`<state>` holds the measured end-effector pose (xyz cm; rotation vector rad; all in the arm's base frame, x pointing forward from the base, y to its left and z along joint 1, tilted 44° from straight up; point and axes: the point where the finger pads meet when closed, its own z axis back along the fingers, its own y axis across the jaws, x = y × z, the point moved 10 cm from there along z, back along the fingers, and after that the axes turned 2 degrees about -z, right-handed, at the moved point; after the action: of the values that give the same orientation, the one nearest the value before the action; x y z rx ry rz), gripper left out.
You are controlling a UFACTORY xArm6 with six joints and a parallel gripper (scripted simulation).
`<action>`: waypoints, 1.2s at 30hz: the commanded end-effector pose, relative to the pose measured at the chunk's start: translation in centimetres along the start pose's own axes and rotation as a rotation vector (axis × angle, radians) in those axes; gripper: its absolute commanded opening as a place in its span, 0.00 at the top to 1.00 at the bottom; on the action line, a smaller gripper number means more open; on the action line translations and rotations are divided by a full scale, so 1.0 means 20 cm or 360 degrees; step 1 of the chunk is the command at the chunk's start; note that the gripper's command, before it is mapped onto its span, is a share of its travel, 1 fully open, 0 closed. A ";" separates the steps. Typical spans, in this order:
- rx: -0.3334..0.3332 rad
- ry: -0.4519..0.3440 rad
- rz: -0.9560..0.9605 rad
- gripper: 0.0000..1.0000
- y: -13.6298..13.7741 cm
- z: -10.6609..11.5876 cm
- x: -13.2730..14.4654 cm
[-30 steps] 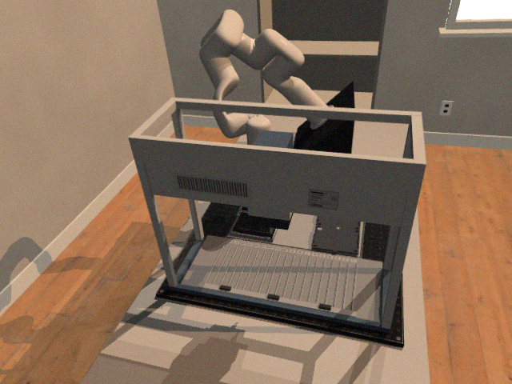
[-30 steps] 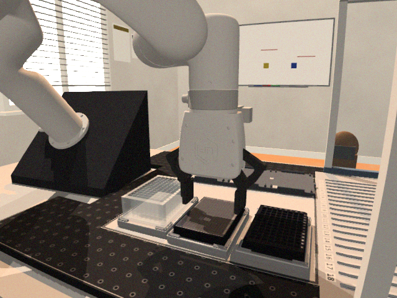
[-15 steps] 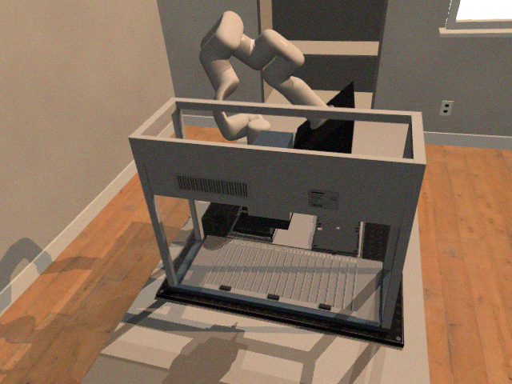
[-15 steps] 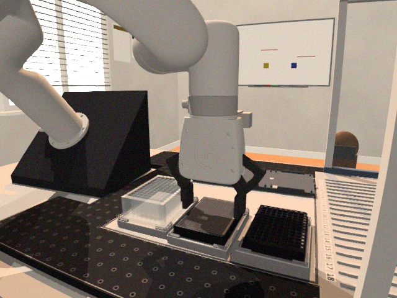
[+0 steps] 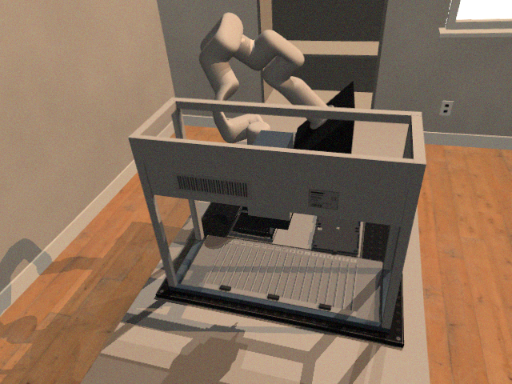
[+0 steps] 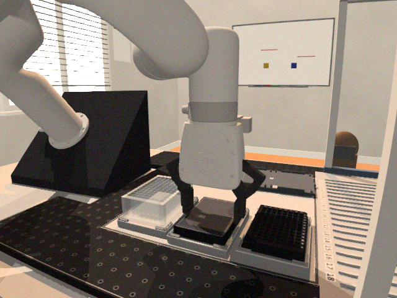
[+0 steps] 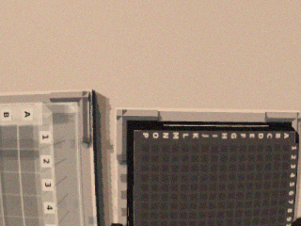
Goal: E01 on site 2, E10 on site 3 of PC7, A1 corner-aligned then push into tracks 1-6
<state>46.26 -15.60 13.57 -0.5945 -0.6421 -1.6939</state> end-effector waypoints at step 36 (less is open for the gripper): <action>0.0006 0.0001 -0.0001 1.00 0.01 0.00 0.00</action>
<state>46.25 -15.74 13.43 -0.5946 -0.6421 -1.6939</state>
